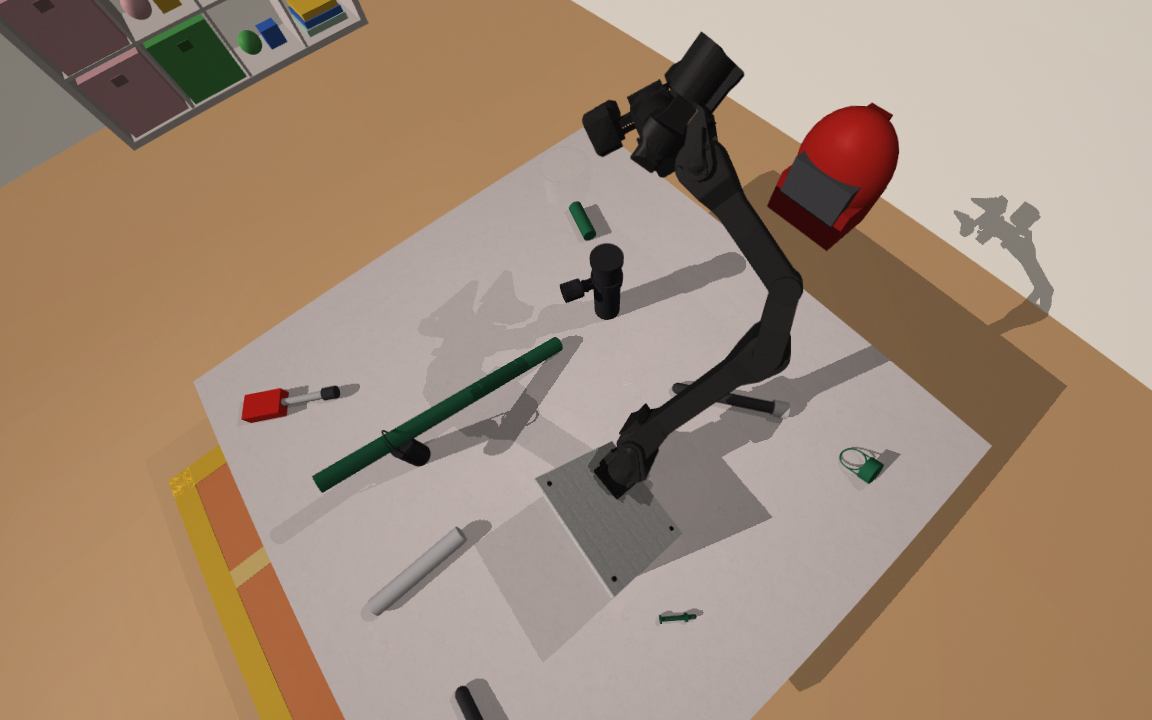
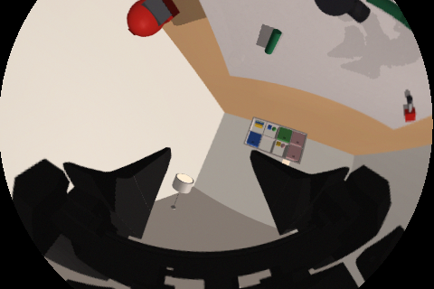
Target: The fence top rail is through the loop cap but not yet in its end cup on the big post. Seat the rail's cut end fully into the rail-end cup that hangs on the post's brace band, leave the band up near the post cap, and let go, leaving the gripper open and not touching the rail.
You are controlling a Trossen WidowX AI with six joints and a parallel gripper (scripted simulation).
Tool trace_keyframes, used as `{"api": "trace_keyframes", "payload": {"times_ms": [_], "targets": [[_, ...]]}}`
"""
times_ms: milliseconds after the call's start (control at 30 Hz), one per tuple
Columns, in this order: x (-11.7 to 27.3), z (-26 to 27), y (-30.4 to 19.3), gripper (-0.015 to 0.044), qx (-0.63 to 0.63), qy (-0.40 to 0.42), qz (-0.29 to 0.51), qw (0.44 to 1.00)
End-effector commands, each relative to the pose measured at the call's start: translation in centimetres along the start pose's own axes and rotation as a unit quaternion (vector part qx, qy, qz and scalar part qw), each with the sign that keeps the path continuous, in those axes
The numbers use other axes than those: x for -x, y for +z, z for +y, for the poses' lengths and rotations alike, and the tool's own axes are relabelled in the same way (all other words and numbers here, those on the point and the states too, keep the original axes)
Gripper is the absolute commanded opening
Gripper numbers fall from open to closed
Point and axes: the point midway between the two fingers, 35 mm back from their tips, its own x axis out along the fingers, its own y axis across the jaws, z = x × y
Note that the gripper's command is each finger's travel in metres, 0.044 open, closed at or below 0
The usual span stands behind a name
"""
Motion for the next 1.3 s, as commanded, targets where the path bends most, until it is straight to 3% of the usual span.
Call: {"api": "trace_keyframes", "payload": {"times_ms": [0,200,300,400,633,833,900,1267], "targets": [[0.0,-0.3,0.0,0.0426,0.009,-0.003,0.0,1.0],[0.8,-9.8,0.2,0.044,0.288,-0.097,0.021,0.952],[1.9,-14.7,1.1,0.044,0.43,-0.142,0.044,0.89],[3.4,-19.6,2.5,0.044,0.574,-0.184,0.077,0.794],[8.2,-28.8,7.9,0.044,0.826,-0.248,0.17,0.476],[13.2,-33.9,14.9,0.044,0.925,-0.261,0.261,0.088],[14.2,-34.5,16.6,0.044,0.925,-0.26,0.278,0.001],[14.3,-34.5,16.8,0.044,0.924,-0.258,0.281,-0.015]]}}
